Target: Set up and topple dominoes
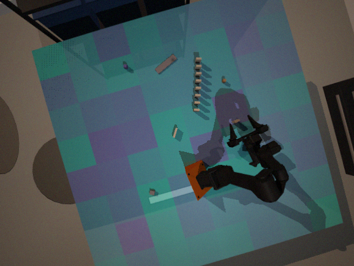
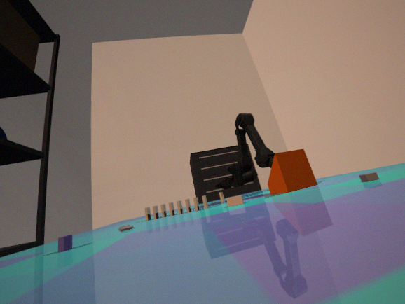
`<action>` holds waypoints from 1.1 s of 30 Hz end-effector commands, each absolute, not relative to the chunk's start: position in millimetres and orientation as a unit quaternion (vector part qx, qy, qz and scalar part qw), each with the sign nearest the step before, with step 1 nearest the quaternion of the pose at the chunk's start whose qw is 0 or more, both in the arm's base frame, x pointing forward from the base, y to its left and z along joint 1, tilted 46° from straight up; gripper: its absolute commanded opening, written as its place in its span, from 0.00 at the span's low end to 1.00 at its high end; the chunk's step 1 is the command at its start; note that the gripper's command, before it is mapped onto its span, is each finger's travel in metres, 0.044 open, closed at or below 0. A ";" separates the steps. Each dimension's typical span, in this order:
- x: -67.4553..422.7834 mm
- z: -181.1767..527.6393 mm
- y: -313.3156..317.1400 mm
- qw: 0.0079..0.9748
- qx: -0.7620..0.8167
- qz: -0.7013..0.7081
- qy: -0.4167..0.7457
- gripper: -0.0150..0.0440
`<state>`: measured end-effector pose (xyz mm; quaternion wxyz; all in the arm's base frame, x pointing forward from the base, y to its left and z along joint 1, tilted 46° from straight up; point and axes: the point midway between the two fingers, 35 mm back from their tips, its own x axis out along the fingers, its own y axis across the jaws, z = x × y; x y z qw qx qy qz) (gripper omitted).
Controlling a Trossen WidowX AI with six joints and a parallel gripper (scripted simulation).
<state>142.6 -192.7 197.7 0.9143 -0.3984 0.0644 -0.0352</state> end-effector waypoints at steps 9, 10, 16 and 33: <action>164.2 201.0 -186.0 0.934 -0.329 -0.012 0.139 1.00; 170.6 198.7 -186.9 0.937 -0.308 -0.007 0.165 1.00; 201.3 189.5 -184.2 0.924 -0.210 -0.002 0.320 1.00; 181.7 207.7 -157.5 0.692 -0.202 -0.223 0.656 1.00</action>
